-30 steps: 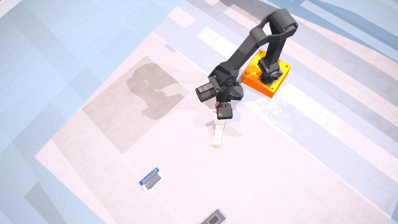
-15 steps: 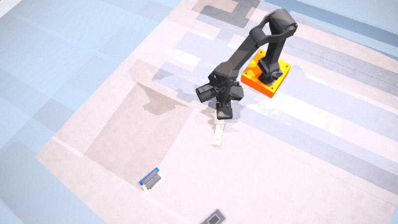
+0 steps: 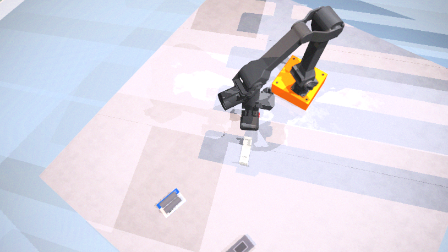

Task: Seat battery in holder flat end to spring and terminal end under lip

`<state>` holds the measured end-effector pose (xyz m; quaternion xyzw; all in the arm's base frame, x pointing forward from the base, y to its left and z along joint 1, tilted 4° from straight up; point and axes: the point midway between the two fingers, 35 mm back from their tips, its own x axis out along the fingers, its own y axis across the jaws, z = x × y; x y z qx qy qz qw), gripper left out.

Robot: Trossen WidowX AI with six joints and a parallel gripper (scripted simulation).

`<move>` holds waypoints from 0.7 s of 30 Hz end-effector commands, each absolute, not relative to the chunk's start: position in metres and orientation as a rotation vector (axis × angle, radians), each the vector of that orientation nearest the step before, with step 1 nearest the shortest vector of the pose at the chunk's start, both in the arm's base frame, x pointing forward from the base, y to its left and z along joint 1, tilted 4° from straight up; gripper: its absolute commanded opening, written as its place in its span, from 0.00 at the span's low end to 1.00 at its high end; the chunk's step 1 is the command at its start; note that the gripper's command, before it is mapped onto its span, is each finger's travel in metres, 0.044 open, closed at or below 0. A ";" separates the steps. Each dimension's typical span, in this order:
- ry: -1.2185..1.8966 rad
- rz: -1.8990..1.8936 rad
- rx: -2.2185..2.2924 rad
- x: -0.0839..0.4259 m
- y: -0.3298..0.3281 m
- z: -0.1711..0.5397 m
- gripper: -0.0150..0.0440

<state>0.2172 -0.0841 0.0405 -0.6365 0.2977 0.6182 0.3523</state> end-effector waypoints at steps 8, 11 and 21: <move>1.026 1.324 -1.339 0.246 -0.073 0.051 0.36; 1.091 1.238 -1.245 0.254 -0.070 0.054 0.36; 1.270 0.941 -0.924 0.280 -0.056 0.063 0.36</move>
